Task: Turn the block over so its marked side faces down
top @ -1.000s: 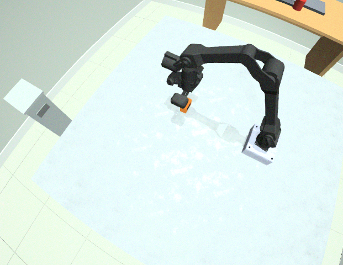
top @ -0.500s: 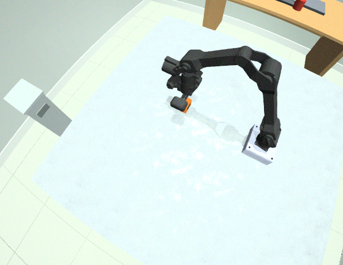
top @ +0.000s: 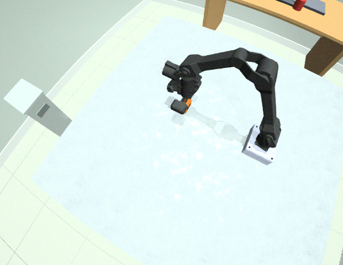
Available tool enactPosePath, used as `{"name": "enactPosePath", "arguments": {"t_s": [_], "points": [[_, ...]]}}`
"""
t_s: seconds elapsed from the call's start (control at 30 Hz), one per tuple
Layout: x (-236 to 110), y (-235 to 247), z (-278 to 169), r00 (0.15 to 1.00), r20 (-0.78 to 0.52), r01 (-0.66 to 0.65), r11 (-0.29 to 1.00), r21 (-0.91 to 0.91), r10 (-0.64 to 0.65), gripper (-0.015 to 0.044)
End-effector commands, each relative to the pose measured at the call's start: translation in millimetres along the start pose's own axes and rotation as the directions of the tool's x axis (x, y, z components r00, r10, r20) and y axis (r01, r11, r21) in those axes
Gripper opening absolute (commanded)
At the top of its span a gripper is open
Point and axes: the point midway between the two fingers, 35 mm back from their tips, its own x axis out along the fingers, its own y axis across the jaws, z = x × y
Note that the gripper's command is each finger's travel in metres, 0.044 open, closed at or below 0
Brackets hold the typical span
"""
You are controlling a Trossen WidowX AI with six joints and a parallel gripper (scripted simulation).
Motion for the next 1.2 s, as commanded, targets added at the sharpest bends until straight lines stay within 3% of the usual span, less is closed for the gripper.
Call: {"name": "enactPosePath", "arguments": {"t_s": [0.0,0.13,0.83,1.0,1.17], "points": [[3.5,-0.9,-2.0,1.000,-0.005,0.006,1.000,0.001,-0.006,0.0387],[3.5,-0.9,-2.0,1.000,-0.005,0.006,1.000,0.001,-0.006,0.0282],[3.5,-0.9,-2.0,1.000,-0.005,0.006,1.000,0.001,-0.006,0.0142],[-21.7,-0.7,-1.6,1.000,-0.004,0.006,1.000,0.000,-0.006,0.0011],[-26.6,-0.7,-1.7,1.000,-0.004,0.006,1.000,0.001,-0.006,0.0000]]}}
